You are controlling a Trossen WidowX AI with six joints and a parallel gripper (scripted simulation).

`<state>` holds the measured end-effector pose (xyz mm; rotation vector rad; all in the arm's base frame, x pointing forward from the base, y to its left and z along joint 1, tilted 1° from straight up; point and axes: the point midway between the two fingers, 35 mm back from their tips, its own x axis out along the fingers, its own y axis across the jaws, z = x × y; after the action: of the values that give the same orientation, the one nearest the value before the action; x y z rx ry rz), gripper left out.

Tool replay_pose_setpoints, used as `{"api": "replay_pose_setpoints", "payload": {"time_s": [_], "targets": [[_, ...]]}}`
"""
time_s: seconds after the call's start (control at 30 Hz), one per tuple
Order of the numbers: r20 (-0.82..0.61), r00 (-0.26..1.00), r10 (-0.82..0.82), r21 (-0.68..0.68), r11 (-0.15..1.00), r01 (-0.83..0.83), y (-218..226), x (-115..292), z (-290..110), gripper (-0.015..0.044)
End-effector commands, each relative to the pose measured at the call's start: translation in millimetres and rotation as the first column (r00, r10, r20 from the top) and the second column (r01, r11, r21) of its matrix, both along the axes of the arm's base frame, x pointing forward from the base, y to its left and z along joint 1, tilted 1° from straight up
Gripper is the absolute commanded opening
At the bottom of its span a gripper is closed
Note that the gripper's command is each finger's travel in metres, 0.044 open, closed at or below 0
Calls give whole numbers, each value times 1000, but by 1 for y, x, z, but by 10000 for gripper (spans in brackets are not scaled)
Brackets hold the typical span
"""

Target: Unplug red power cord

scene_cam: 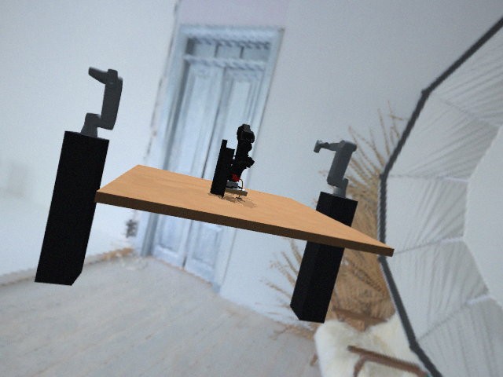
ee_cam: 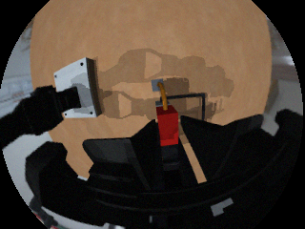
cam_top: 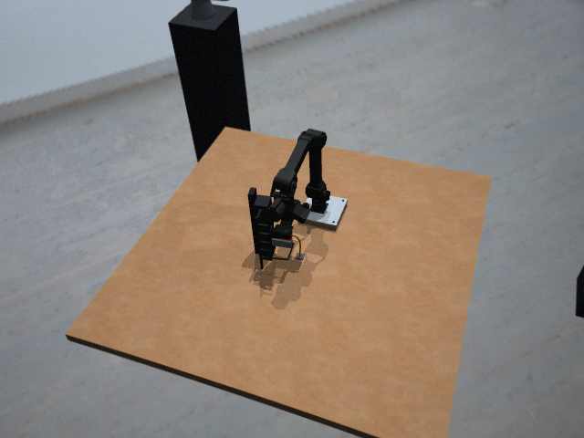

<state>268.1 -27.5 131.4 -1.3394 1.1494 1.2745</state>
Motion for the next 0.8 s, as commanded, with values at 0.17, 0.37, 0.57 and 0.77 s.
{"api": "replay_pose_setpoints", "payload": {"time_s": [0.17, 0.37, 0.57, 0.77], "targets": [[0, 1000, 0, 0, 1000, 0, 0, 0, 0, 48], [0, 1000, 0, 0, 1000, 0, 0, 0, 0, 8], [-1, 1000, 0, 1, 1000, 0, 4, 0, 0, 0], [-1, 1000, 1, 2, 1000, -1, 14, 0, -1, 0]]}}
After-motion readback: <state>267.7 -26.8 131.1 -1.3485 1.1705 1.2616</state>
